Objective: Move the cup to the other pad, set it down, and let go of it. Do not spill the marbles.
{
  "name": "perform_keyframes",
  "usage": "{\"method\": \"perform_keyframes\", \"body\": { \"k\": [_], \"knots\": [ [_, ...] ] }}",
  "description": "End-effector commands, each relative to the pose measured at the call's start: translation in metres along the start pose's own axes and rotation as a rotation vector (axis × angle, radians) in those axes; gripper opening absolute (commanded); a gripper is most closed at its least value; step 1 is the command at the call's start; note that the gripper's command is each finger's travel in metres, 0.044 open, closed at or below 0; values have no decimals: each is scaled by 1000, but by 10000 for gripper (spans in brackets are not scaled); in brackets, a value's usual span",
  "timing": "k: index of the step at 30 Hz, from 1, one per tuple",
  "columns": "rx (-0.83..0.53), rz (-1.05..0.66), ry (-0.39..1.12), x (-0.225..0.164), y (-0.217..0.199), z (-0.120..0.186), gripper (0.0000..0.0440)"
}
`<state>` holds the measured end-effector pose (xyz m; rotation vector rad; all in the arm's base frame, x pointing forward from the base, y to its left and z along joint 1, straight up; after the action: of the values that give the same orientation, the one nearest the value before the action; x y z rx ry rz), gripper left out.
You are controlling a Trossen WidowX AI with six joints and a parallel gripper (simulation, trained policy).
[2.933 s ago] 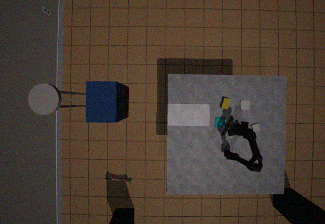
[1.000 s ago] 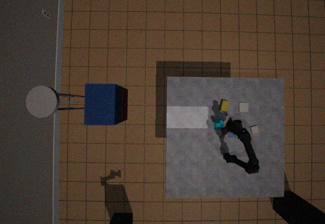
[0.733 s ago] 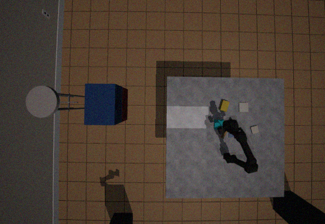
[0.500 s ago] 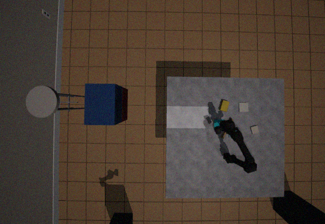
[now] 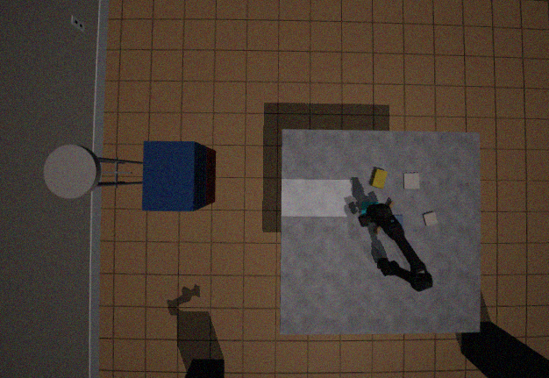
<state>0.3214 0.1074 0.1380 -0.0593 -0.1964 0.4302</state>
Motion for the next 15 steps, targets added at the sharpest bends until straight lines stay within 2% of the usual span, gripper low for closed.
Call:
{"method": "perform_keyframes", "body": {
  "k": [1, 5, 15],
  "knots": [
    [-3, -14, -4, -3, 0, -4, 80],
    [6, -29, -41, 0, -2, 1, 143],
    [30, -43, -111, 1, -6, 21, 147]
  ]
}}
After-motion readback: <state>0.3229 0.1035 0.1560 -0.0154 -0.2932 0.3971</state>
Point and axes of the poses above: the point midway between the two fingers, 35 mm back from their tips, its own z axis back along the fingers, its own y axis across the jaws, x = y × z, the point moved 7 cm from there along z, back along the fingers
